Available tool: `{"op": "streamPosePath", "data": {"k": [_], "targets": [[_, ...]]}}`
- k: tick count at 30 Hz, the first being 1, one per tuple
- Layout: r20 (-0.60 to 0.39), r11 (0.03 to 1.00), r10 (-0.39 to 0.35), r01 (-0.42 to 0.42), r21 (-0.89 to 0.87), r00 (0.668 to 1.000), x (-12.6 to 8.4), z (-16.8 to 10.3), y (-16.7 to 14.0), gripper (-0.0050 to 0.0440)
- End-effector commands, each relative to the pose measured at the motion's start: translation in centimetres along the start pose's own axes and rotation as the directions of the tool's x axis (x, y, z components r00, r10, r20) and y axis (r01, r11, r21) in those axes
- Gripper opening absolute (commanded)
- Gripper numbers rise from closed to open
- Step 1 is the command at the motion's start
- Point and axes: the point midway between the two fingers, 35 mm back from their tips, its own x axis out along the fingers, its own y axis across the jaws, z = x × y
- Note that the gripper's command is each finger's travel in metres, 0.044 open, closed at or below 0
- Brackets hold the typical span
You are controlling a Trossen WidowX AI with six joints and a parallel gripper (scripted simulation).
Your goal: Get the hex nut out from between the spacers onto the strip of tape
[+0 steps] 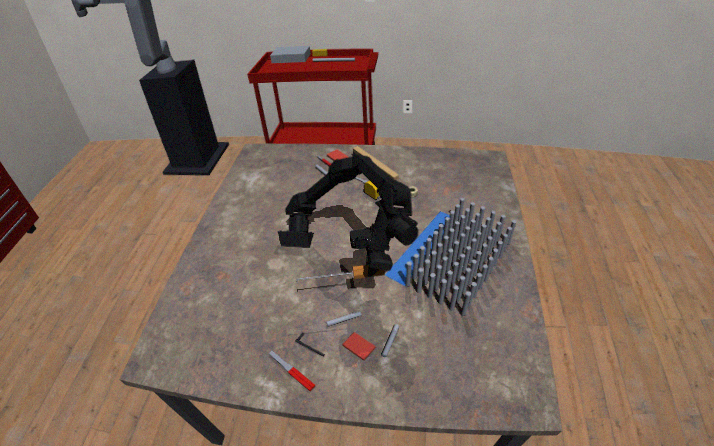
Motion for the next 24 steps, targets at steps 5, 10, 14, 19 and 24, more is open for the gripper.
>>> {"op": "streamPosePath", "data": {"k": [5, 10, 14, 19, 24], "targets": [[-0.014, 1.000, 0.022, -0.022, 0.011, 1.000, -0.1, -0.2, 0.1, -0.0050], [-0.015, 1.000, 0.022, -0.022, 0.011, 1.000, 0.6, -0.6, -0.1, -0.0050], [-0.015, 1.000, 0.022, -0.022, 0.010, 1.000, 1.2, -0.9, -0.2, -0.0050], [-0.015, 1.000, 0.023, -0.022, 0.010, 1.000, 1.9, -1.2, -0.4, -0.0050], [-0.015, 1.000, 0.023, -0.023, 0.010, 1.000, 2.4, -1.4, -0.5, -0.0050]]}}
